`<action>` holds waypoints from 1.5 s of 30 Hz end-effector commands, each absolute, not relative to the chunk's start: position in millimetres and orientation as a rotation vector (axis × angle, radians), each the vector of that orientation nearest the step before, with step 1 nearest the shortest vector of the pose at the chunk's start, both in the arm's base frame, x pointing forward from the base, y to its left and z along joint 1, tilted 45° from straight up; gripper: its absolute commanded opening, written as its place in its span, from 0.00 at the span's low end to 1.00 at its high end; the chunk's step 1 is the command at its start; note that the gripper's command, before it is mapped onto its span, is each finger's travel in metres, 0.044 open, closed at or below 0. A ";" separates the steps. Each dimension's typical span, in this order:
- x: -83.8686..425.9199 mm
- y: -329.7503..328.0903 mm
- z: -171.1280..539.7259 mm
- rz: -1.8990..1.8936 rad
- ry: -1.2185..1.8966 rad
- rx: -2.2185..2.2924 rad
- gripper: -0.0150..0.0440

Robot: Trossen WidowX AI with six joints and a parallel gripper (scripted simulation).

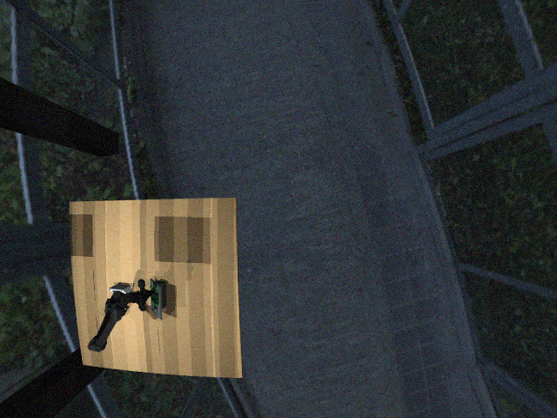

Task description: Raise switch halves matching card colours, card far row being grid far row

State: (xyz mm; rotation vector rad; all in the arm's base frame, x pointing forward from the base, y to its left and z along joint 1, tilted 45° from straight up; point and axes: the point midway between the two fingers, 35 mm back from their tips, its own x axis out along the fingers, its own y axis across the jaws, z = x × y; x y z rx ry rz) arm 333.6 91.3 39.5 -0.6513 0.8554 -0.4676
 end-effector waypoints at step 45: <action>298.0 52.5 78.9 -0.444 0.816 -0.672 0.25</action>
